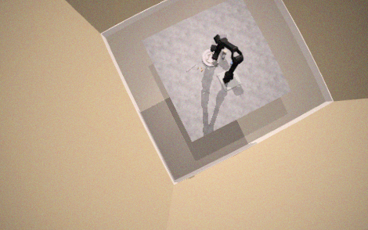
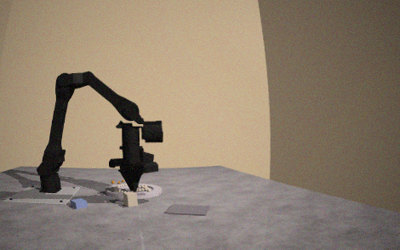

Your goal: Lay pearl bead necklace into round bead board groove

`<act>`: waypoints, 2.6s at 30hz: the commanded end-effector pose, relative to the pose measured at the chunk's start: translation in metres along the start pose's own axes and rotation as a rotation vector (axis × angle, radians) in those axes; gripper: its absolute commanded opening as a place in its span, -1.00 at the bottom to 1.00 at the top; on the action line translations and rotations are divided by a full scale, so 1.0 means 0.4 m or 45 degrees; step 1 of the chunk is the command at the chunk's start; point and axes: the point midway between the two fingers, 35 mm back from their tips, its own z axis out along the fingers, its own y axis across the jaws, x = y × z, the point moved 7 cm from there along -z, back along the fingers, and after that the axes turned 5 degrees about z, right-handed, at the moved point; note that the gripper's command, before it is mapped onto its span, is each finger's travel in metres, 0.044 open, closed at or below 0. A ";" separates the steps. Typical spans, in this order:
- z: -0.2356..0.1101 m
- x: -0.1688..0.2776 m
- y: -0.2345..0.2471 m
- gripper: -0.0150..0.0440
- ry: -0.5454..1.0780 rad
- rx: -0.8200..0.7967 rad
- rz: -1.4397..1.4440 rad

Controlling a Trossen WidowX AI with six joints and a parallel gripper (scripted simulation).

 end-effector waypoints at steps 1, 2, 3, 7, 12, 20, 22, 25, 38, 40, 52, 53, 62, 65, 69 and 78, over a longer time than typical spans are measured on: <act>-0.001 0.000 0.000 -0.49 -0.001 0.001 0.000; -0.001 0.000 0.000 -0.49 -0.001 0.001 0.000; -0.002 0.000 0.000 -0.49 0.000 0.000 0.000; -0.015 0.000 0.000 -0.49 0.004 -0.003 -0.004; -0.015 0.000 -0.011 -0.49 0.004 -0.002 -0.004; -0.010 0.001 -0.022 -0.49 0.004 -0.002 -0.004; -0.003 0.001 -0.022 -0.49 0.004 -0.002 -0.004; 0.005 0.001 -0.022 -0.49 0.004 -0.002 -0.004; -0.004 0.001 -0.022 0.40 -0.003 0.003 0.000; -0.004 0.001 -0.022 0.58 -0.003 0.003 0.000; -0.015 0.000 -0.022 1.00 0.004 -0.002 -0.004; -0.015 0.000 -0.022 1.00 0.004 -0.002 -0.004; -0.015 0.000 -0.022 1.00 0.004 -0.002 -0.004; -0.018 0.000 -0.022 0.91 0.004 -0.002 -0.007; -0.072 -0.019 -0.020 0.56 0.003 -0.002 -0.082; -0.068 -0.026 -0.018 -0.08 0.002 -0.002 -0.113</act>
